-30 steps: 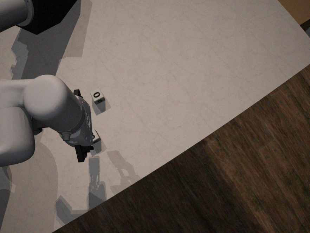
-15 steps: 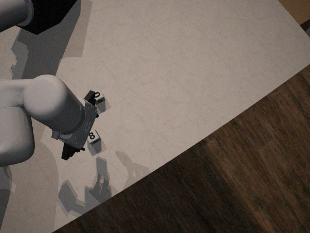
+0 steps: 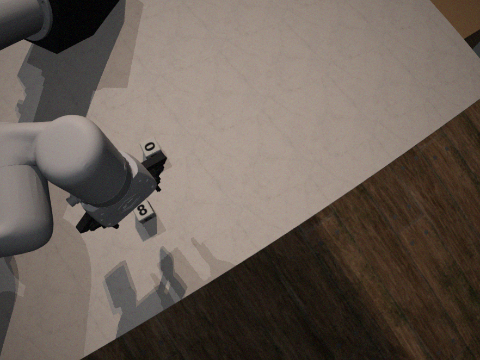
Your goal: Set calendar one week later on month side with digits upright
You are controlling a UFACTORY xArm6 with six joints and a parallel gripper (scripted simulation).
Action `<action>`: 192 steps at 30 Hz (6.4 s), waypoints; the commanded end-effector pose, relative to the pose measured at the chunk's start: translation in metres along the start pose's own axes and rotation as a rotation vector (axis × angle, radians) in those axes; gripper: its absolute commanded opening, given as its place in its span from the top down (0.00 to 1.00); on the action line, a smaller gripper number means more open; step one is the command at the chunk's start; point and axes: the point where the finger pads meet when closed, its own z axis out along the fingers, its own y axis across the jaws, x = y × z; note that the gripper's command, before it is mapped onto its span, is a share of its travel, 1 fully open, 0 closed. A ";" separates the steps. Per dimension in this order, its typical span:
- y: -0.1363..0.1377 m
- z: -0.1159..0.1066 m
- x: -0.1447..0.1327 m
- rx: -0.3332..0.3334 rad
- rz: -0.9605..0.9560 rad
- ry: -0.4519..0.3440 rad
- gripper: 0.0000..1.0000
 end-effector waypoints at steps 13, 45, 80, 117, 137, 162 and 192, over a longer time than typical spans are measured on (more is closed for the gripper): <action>0.000 -0.002 -0.001 0.003 0.518 -0.008 0.00; -0.001 -0.003 -0.001 -0.002 1.572 -0.009 0.00; -0.001 -0.004 -0.001 -0.003 1.754 -0.009 0.51; -0.001 0.005 -0.001 -0.003 1.754 -0.009 0.51; 0.000 0.032 -0.001 -0.003 1.754 -0.010 0.51; 0.000 0.049 0.000 -0.003 1.754 -0.009 0.51; 0.000 0.049 0.000 -0.003 1.754 -0.009 0.51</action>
